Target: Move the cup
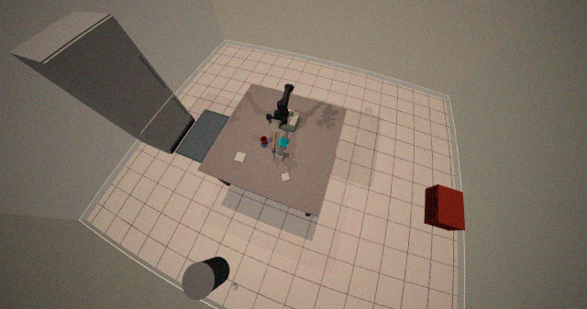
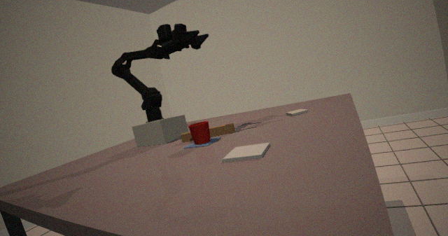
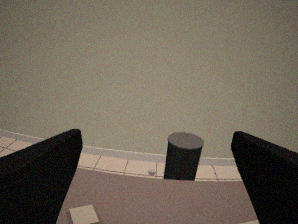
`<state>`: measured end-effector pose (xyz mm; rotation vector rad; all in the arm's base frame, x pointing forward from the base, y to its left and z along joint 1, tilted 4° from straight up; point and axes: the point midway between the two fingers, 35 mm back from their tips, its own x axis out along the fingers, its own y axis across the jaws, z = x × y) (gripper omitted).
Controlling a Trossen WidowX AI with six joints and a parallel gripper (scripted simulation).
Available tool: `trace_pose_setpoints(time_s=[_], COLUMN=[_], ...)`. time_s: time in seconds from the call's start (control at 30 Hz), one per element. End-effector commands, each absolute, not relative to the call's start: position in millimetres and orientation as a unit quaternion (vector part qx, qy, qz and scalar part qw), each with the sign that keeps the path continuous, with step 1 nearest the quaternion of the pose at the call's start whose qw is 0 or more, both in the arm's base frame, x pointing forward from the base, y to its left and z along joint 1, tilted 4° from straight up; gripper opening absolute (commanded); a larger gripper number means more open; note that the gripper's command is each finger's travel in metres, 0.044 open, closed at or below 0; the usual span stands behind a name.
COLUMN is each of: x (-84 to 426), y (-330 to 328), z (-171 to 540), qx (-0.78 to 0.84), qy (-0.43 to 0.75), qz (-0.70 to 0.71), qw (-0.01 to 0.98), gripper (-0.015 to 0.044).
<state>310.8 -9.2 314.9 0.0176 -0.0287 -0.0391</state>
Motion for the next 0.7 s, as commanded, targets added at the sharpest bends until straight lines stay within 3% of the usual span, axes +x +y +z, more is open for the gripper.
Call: trace_pose_setpoints(time_s=[0.0, 0.3, 0.67], x=[312, 352, 300], y=[-10, -73, -132], z=[313, 188, 44], qx=[0.004, -0.223, -0.315], qy=[-0.008, 0.308, 0.597], qz=[-0.021, -0.014, 0.248], qw=[1.0, 0.925, 0.694], gripper=[0.0374, 0.0148, 0.0148])
